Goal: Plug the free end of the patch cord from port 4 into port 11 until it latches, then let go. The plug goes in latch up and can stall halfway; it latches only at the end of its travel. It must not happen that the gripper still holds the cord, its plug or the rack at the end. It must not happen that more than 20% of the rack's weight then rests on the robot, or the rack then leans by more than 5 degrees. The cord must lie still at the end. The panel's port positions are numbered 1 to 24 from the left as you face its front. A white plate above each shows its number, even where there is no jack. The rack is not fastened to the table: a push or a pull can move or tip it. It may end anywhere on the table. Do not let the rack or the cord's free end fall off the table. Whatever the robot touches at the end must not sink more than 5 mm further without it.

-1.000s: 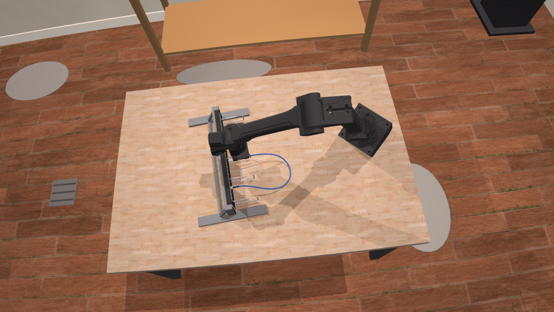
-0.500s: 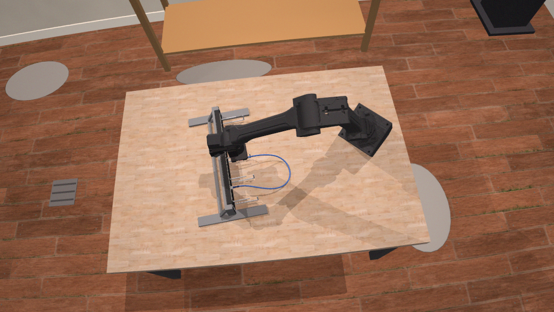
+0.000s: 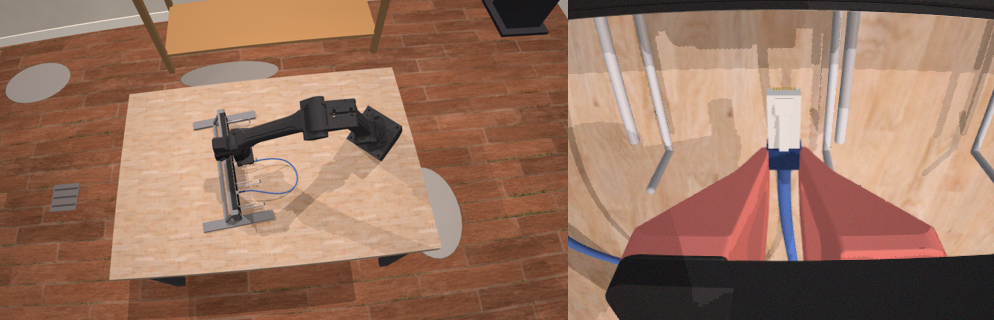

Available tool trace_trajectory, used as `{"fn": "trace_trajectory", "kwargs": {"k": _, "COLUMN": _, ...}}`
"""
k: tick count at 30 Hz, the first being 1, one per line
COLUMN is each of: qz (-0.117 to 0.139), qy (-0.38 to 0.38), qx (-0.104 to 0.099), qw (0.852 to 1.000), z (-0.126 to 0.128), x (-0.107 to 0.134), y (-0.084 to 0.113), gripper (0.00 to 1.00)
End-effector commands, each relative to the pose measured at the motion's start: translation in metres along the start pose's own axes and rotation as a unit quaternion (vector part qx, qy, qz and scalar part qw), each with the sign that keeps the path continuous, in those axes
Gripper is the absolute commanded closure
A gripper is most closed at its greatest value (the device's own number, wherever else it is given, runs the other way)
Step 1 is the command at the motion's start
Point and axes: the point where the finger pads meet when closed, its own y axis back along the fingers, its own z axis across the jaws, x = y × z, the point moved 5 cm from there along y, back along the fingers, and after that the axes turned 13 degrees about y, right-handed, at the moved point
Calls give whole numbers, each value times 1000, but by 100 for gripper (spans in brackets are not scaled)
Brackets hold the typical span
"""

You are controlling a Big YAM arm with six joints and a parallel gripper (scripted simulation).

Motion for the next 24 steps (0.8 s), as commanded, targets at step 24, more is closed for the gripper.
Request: {"fn": "trace_trajectory", "kwargs": {"k": 24, "qz": -11, "qy": 6, "qx": 2, "qw": 1000, "z": 2, "x": -26, "y": 2, "gripper": 100}}
